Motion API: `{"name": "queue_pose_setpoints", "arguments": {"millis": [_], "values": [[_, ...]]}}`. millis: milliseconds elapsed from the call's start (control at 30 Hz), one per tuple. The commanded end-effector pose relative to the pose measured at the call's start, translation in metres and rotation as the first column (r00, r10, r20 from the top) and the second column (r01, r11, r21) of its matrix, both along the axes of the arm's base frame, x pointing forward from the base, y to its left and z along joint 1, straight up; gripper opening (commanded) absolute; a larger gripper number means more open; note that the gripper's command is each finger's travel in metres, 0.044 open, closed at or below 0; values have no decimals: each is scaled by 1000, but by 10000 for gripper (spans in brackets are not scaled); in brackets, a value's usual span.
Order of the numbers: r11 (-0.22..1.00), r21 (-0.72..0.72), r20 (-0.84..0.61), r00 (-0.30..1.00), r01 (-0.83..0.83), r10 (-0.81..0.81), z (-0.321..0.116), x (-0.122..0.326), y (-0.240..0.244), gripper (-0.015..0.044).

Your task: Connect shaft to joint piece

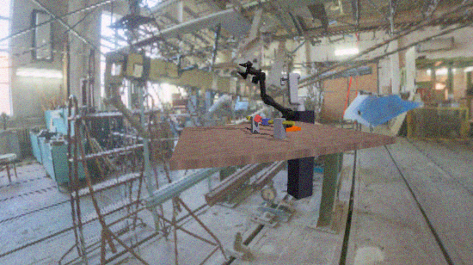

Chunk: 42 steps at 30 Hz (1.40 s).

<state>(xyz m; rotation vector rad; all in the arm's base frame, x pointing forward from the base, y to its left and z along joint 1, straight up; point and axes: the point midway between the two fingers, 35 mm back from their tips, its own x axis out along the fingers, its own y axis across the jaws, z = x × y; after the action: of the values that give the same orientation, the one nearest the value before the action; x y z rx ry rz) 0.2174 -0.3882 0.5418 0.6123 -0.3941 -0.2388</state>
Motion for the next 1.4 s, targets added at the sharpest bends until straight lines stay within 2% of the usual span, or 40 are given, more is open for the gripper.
{"name": "queue_pose_setpoints", "arguments": {"millis": [0, 267, 800, 1067, 1367], "values": [[998, -57, 38, 999, 14, -12, 26, -8, 24, 440], [978, -190, 109, 992, 89, -69, 67, -46, 56, 440], [893, -344, 257, 944, 289, -207, 121, -107, 109, 440], [887, -356, 282, 939, 294, -198, 130, -120, 137, 440], [808, -471, 315, 923, 354, -221, 147, -135, 181, 440]]}}
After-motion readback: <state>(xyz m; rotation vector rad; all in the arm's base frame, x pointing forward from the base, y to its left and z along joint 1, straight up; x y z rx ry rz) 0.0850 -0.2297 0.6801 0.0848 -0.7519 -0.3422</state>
